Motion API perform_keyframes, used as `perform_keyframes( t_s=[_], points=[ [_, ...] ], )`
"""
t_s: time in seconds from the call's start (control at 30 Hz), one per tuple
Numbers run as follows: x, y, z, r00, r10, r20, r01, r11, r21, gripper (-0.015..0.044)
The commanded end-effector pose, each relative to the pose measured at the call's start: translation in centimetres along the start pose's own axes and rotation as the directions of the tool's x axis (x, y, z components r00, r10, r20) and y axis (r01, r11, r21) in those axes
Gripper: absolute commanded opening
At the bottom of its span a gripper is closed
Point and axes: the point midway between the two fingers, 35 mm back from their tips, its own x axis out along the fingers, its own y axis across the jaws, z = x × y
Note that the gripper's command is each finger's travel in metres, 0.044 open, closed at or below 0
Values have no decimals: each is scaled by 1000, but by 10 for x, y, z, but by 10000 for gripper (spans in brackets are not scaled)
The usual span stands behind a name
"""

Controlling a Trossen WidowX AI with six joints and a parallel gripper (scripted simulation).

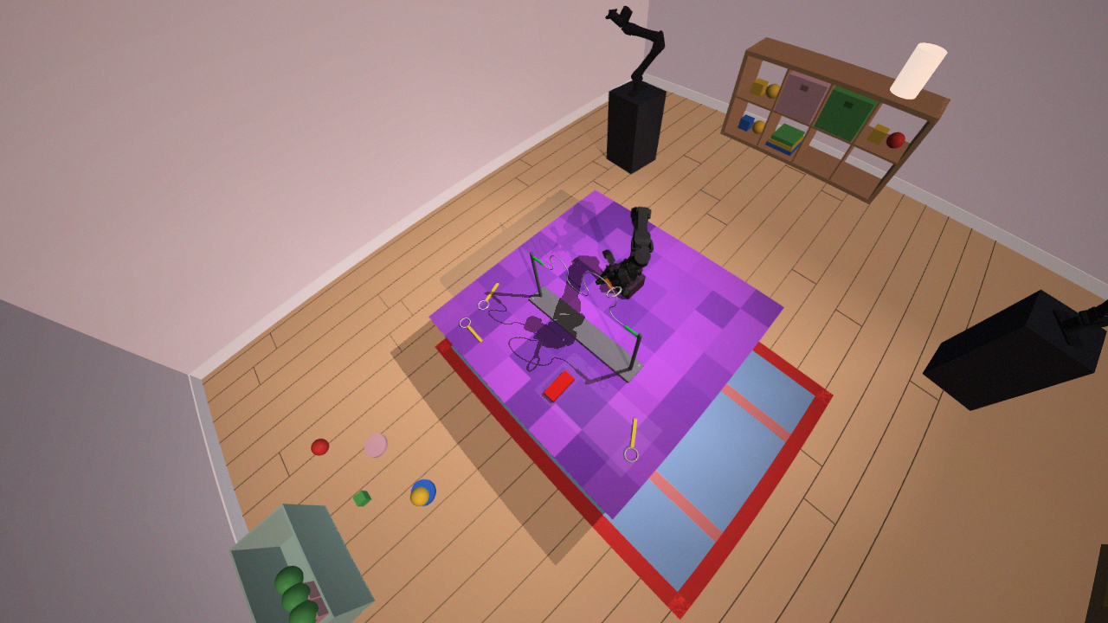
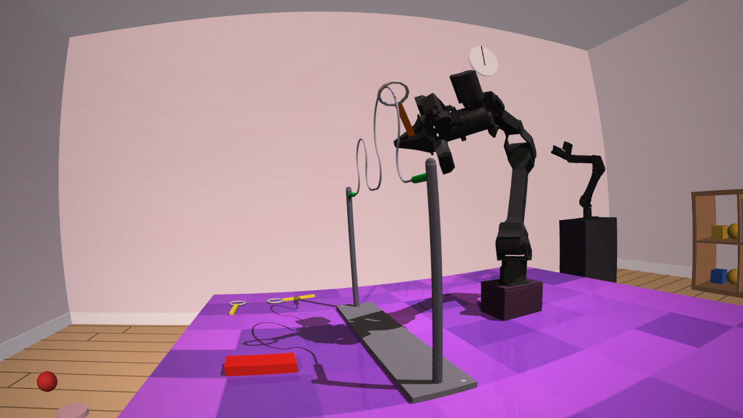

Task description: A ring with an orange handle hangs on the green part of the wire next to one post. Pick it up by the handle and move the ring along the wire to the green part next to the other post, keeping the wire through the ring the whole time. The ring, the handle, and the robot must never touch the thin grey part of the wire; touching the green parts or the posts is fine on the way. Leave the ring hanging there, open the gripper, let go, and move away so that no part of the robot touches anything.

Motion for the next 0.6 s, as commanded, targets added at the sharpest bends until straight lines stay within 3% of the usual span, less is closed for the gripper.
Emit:
perform_keyframes(
  t_s=[0.0,0.57],
  points=[
    [0,-1,-1,1000,-29,2,29,998,-53,-150],
    [0,-8,0,992,-125,25,127,965,-229,-150]
  ],
)
